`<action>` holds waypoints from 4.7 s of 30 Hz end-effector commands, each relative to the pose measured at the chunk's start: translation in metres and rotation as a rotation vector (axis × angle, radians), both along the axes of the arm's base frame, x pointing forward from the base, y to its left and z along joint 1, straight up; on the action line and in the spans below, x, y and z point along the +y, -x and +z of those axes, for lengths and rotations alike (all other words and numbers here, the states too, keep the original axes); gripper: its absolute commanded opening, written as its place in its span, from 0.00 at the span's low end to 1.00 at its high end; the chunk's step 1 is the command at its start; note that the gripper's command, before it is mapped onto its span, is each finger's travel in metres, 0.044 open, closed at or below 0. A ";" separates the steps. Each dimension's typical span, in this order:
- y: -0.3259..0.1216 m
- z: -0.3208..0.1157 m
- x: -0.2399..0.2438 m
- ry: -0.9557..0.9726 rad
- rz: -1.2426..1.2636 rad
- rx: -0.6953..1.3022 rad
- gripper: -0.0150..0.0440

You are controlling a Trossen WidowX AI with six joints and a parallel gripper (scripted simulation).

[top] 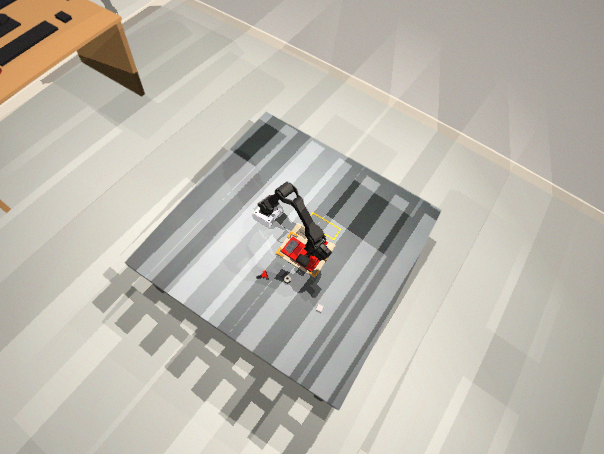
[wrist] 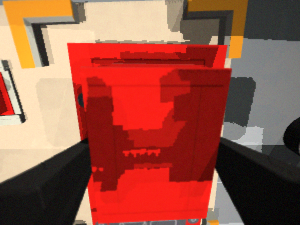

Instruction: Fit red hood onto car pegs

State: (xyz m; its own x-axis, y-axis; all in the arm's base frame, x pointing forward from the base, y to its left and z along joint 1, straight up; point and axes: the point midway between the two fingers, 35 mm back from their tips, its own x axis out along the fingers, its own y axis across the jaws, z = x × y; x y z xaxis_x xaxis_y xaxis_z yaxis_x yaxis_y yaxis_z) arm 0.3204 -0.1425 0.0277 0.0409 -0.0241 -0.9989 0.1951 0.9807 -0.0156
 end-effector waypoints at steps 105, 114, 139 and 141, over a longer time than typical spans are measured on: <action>-0.001 -0.008 0.000 -0.008 0.000 0.005 1.00; 0.001 0.057 0.001 -0.007 0.000 0.008 1.00; 0.001 0.059 0.001 -0.007 0.000 0.008 1.00; 0.001 0.059 0.001 -0.007 0.000 0.008 1.00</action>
State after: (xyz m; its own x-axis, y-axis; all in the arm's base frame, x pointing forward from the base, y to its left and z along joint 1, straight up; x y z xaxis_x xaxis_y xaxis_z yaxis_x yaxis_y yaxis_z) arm 0.3194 -0.1411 0.0860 0.0342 -0.0150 -0.9993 0.1934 0.9811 -0.0082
